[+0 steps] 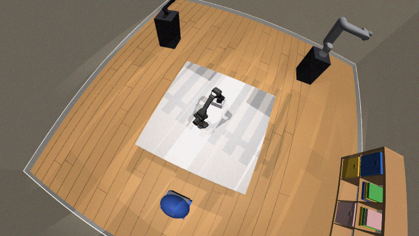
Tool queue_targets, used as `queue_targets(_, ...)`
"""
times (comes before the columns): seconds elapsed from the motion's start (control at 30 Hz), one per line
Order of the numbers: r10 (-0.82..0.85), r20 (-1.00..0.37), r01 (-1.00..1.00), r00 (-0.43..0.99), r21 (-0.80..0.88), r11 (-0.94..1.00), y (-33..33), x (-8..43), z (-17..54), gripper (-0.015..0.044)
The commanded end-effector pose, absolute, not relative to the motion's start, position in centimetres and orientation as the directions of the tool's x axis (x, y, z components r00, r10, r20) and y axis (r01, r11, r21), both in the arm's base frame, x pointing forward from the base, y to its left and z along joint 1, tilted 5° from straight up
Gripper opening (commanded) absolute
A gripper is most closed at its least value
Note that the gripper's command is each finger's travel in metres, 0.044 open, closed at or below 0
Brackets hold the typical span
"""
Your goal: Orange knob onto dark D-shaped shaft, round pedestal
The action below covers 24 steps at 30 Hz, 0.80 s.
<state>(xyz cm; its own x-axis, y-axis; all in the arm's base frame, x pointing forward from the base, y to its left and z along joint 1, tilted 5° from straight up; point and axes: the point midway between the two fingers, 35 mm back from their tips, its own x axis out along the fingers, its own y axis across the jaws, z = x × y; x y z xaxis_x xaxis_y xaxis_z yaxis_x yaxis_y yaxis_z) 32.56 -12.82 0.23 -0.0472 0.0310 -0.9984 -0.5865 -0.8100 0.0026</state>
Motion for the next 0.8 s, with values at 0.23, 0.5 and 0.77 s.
queue_targets(0.23,0.03,-0.999,-0.583,-0.045,0.002,-0.812,-12.9,32.71,0.66,0.0)
queue_targets(0.5,0.03,-0.999,-0.762,-0.045,0.015,-0.647,-12.91,32.75,0.62,0.0)
queue_targets(0.77,0.03,-0.999,-0.989,-0.045,0.04,-0.145,-12.87,32.58,0.31,0.0)
